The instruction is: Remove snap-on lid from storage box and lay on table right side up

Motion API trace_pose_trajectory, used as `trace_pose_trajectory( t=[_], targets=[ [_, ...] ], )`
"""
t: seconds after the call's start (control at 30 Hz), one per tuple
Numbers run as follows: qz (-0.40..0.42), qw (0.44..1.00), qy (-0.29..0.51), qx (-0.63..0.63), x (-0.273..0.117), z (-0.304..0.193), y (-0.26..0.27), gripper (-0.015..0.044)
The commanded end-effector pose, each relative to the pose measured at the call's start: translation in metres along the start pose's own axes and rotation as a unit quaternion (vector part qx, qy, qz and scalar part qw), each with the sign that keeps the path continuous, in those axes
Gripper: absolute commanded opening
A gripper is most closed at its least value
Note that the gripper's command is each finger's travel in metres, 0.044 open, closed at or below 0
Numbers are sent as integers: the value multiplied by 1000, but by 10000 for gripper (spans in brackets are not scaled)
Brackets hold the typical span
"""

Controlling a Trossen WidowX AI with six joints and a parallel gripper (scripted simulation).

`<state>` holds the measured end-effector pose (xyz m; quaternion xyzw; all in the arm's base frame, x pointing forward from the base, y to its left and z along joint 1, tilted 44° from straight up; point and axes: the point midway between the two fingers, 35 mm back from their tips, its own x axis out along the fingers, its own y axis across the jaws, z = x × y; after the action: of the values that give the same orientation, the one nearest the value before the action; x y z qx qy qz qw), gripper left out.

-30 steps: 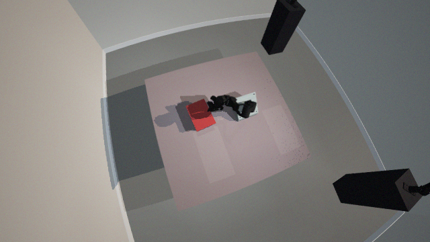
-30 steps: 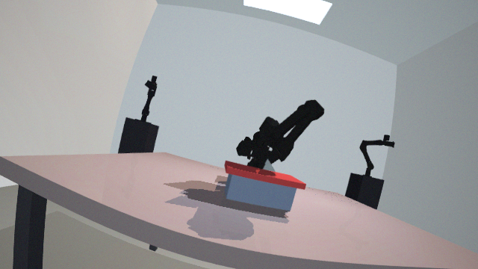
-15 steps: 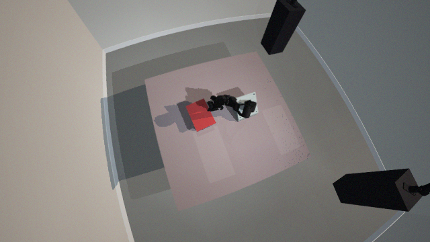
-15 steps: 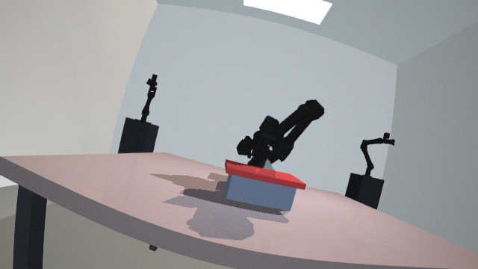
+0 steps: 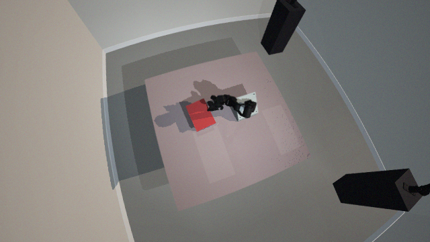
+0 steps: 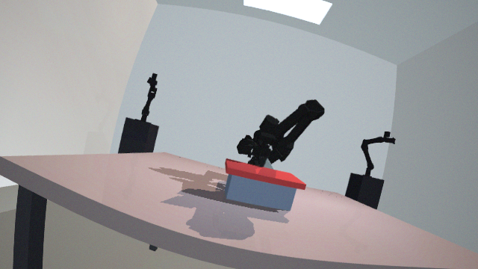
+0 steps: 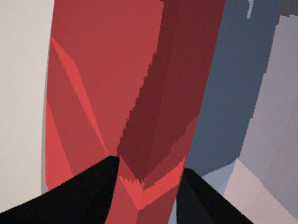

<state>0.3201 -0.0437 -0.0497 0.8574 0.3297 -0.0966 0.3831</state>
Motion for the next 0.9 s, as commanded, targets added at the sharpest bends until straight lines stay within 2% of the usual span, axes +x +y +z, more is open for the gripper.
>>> trace_pose_trajectory(
  t=[0.0,0.87],
  targets=[
    [1,1000,1,-2,-1,0,2,0],
    [1,1000,0,0,-1,0,3,0]
  ],
)
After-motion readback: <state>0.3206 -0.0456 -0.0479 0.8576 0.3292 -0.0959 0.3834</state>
